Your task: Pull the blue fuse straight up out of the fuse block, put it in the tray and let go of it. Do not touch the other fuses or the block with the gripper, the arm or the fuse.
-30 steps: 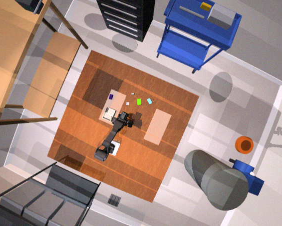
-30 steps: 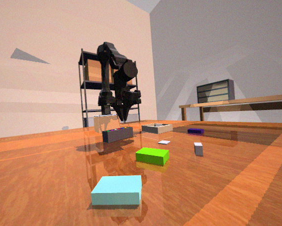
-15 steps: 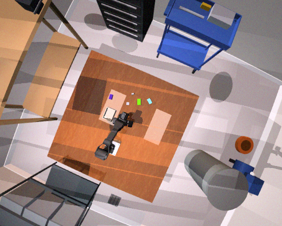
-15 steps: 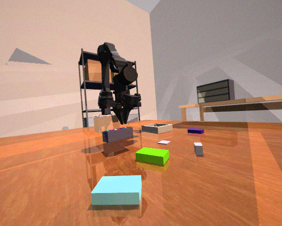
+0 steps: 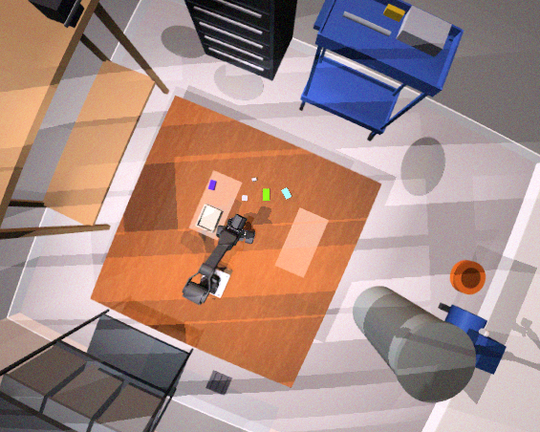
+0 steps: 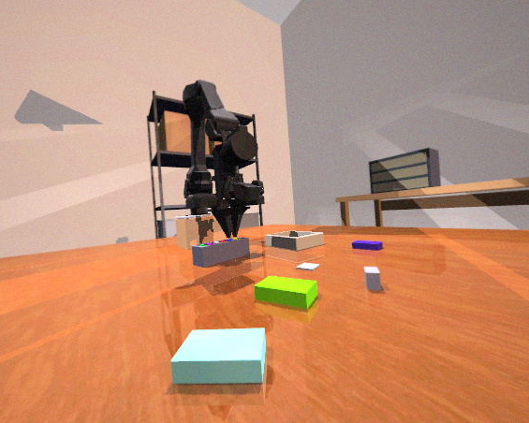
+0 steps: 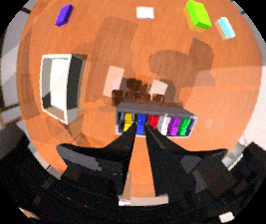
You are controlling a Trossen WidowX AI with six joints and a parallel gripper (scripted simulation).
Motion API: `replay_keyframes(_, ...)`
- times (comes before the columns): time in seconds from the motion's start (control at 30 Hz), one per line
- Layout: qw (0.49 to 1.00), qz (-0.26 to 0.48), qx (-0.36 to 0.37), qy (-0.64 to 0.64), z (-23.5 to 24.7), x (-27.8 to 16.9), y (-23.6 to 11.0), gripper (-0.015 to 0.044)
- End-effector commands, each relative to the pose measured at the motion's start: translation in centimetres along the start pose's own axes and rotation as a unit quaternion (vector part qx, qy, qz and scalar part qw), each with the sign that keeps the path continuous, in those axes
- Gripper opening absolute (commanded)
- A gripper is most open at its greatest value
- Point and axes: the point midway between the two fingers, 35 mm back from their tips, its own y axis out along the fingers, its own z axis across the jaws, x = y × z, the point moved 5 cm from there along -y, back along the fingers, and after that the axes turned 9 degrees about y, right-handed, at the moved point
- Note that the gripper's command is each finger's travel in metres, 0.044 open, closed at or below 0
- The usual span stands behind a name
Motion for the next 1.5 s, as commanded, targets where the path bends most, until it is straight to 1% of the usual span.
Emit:
replay_keyframes(0.0,1.000,0.001,-0.003,-0.002,-0.1,-0.1,0.1,0.0065)
replay_keyframes(0.8,1.000,0.001,-0.003,-0.002,-0.1,-0.1,1.1,0.0065)
replay_keyframes(1.13,1.000,0.000,0.000,-0.001,0.0,0.0,1.0,0.0000)
replay_keyframes(1.47,1.000,0.000,0.000,-0.001,0.0,0.0,0.8,0.0000)
